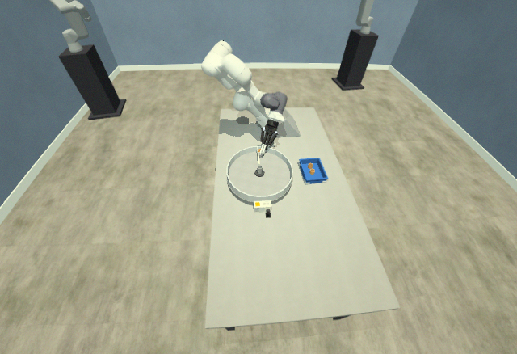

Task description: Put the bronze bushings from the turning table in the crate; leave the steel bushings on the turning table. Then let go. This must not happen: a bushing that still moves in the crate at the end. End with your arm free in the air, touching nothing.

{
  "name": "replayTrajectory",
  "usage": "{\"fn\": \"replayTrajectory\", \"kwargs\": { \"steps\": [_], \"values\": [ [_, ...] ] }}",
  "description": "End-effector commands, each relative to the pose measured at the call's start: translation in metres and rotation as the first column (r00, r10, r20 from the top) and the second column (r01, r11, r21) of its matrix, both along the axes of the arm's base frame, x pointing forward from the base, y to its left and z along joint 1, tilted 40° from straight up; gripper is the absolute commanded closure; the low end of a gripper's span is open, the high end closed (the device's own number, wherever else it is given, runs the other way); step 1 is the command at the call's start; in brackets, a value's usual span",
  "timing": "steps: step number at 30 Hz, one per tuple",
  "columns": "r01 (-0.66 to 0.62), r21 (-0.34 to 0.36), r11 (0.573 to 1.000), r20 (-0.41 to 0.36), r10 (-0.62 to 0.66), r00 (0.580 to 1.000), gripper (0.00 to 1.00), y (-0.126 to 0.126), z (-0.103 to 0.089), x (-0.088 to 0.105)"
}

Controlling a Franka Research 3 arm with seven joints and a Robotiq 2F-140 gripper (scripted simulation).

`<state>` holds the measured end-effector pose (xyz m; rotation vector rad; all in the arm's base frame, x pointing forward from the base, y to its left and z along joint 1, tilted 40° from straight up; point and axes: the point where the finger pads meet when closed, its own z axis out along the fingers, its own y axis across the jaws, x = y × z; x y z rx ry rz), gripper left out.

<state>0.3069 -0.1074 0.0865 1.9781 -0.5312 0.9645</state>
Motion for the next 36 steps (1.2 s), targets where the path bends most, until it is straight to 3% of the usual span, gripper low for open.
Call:
{"fn": "replayTrajectory", "kwargs": {
  "steps": [1, 36],
  "values": [
    [0.001, 0.005, 1.0, 0.003, -0.001, 1.0, 0.94, 0.0009, -0.0009, 0.0009],
    [0.001, 0.005, 1.0, 0.003, -0.001, 1.0, 0.94, -0.0033, -0.0059, 0.0003]
  ]
}}
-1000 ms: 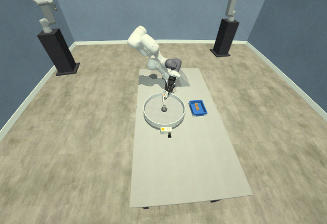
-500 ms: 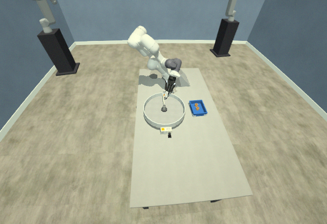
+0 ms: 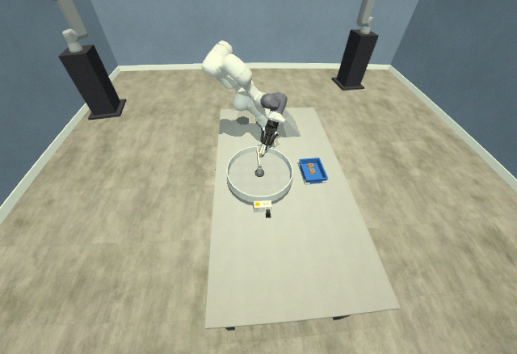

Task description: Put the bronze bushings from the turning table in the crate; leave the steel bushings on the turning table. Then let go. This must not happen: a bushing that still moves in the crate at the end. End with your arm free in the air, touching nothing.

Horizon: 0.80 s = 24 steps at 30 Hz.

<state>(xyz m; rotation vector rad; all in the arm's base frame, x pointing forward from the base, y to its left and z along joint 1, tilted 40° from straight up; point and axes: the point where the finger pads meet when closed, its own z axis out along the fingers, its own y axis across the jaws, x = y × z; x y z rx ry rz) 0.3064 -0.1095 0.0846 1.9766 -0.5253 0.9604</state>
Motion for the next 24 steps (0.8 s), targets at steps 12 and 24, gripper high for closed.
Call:
{"fn": "replayTrajectory", "kwargs": {
  "steps": [12, 24],
  "values": [
    [0.002, 0.01, 1.0, 0.008, -0.002, 1.0, 0.94, -0.0041, -0.0074, 0.0003],
    [0.002, 0.01, 1.0, 0.008, -0.002, 1.0, 0.94, -0.0041, -0.0074, 0.0003]
  ]
}}
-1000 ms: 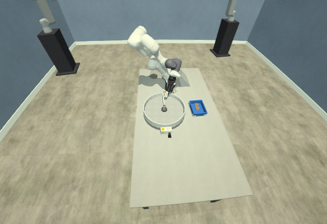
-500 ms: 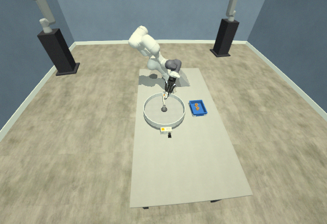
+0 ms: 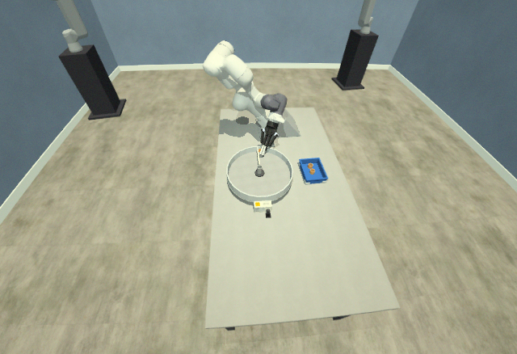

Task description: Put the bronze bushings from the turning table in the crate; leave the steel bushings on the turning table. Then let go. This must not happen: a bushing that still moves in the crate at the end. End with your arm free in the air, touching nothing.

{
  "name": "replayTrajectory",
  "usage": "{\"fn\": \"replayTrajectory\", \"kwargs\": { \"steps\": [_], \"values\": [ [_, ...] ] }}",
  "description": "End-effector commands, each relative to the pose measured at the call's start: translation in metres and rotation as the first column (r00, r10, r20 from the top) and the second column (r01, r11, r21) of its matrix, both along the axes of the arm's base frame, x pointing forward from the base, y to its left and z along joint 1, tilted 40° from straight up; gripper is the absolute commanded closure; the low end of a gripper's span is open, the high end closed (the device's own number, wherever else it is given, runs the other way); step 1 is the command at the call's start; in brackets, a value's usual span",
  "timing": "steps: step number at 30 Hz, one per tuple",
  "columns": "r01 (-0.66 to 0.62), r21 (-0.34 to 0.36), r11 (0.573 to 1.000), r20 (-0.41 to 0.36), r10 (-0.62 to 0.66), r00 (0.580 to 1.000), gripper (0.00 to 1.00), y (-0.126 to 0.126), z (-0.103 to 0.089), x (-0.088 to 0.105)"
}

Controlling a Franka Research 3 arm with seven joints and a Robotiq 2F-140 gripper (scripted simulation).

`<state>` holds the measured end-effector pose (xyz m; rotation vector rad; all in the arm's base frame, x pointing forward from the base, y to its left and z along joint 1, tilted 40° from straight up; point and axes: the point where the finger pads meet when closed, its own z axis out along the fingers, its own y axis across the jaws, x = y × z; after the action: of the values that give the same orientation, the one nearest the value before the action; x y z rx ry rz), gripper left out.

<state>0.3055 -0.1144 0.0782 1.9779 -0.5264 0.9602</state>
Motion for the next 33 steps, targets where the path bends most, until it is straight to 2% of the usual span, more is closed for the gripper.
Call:
{"fn": "replayTrajectory", "kwargs": {
  "steps": [1, 17, 18, 33],
  "values": [
    [0.002, 0.008, 1.0, 0.008, -0.002, 1.0, 0.94, 0.0008, -0.001, 0.0013],
    [0.002, 0.008, 1.0, 0.008, -0.002, 1.0, 0.94, 0.0008, -0.001, 0.0013],
    [0.002, 0.008, 1.0, 0.008, -0.002, 1.0, 1.0, 0.0008, -0.001, 0.0013],
    [0.002, 0.008, 1.0, 0.008, -0.002, 1.0, 1.0, 0.0008, -0.001, 0.0013]
  ]
}}
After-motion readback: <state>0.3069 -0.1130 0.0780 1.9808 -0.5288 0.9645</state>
